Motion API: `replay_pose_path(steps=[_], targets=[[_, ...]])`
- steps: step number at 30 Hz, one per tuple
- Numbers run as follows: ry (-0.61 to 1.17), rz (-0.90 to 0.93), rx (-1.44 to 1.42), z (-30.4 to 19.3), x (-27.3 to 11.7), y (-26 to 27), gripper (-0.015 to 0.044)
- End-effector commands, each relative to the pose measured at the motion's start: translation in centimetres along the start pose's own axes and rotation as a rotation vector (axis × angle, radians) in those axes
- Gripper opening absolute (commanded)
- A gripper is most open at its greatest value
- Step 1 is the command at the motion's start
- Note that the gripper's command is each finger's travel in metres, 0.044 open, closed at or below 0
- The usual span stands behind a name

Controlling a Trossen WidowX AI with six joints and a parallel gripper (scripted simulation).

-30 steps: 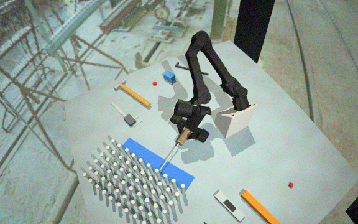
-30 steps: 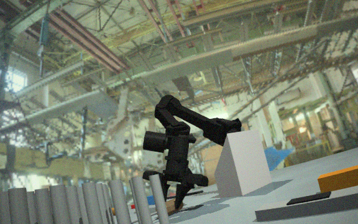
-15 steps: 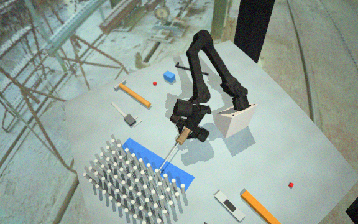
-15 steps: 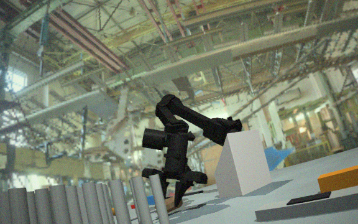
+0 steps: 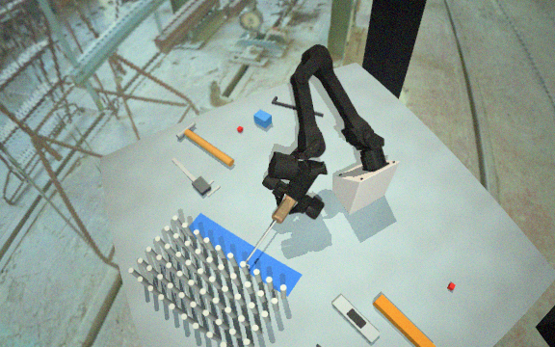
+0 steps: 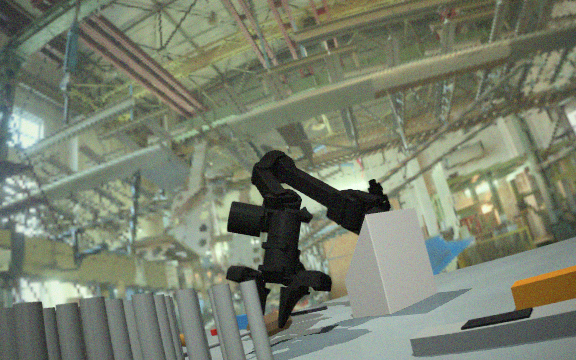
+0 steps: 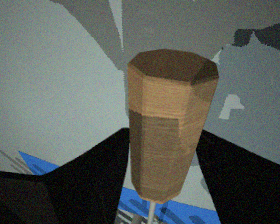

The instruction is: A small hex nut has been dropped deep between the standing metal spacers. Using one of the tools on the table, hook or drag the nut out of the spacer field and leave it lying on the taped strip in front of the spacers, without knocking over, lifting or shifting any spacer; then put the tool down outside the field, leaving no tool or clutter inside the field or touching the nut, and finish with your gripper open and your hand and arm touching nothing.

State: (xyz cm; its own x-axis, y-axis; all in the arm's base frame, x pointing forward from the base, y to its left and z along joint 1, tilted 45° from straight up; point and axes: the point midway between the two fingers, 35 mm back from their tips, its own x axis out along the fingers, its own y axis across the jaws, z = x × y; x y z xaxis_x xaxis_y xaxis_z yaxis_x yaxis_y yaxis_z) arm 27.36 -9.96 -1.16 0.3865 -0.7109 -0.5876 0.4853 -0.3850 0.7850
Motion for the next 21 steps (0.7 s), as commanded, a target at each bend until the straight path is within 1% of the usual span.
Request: replay_pose_path(steps=[1,14,21], targets=[[0.007,0.008,0.011,0.1,-0.4,0.3,0.0000],[0.008,0.005,0.003,3.4,-2.1,0.0,0.0000],[0.011,-0.012,0.009,2.3,-3.1,0.3,0.0000]])
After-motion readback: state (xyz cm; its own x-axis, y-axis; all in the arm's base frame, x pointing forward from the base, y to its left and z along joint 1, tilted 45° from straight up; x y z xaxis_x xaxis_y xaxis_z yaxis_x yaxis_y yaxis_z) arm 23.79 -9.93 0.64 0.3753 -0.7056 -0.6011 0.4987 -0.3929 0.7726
